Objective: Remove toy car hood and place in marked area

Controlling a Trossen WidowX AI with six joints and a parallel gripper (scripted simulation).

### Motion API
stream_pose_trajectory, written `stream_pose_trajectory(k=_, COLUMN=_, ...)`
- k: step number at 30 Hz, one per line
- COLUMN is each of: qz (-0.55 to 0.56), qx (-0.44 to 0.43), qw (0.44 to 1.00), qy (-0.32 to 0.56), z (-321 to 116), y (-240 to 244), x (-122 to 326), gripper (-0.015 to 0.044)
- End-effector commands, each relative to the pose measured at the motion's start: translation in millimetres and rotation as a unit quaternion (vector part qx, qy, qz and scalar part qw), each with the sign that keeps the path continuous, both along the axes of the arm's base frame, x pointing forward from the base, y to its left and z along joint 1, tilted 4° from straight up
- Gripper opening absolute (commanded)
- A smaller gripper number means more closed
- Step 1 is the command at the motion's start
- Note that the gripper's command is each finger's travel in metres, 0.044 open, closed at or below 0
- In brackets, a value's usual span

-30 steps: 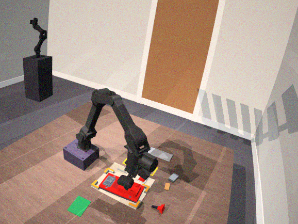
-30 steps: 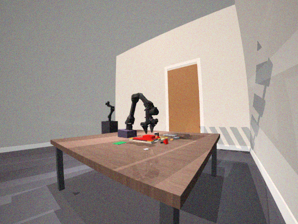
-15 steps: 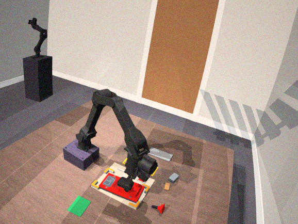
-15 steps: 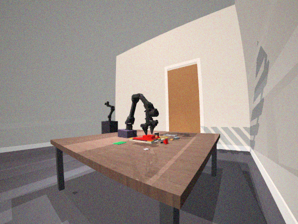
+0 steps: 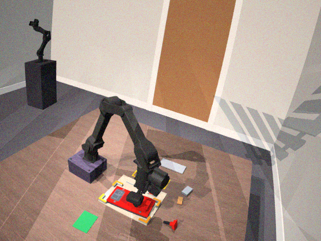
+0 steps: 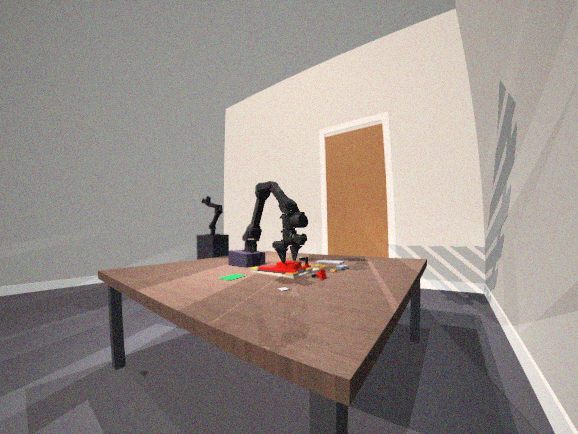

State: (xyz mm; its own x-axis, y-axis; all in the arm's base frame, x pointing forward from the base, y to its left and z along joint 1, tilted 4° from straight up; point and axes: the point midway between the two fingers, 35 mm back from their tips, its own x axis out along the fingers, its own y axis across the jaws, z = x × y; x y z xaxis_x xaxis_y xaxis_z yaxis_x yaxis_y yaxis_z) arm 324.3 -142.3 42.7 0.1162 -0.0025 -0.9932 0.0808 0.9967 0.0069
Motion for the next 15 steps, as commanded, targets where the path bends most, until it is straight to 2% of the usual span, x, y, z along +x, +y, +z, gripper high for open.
stream_pose_trajectory(k=1, qz=-0.002, qx=0.000, qw=1.000, qy=0.004, z=-4.1, y=-0.1, x=-0.6, gripper=0.0440)
stream_pose_trajectory(k=15, qz=-0.002, qx=0.000, qw=1.000, qy=0.004, z=-11.0, y=-0.1, x=0.1, gripper=0.0440)
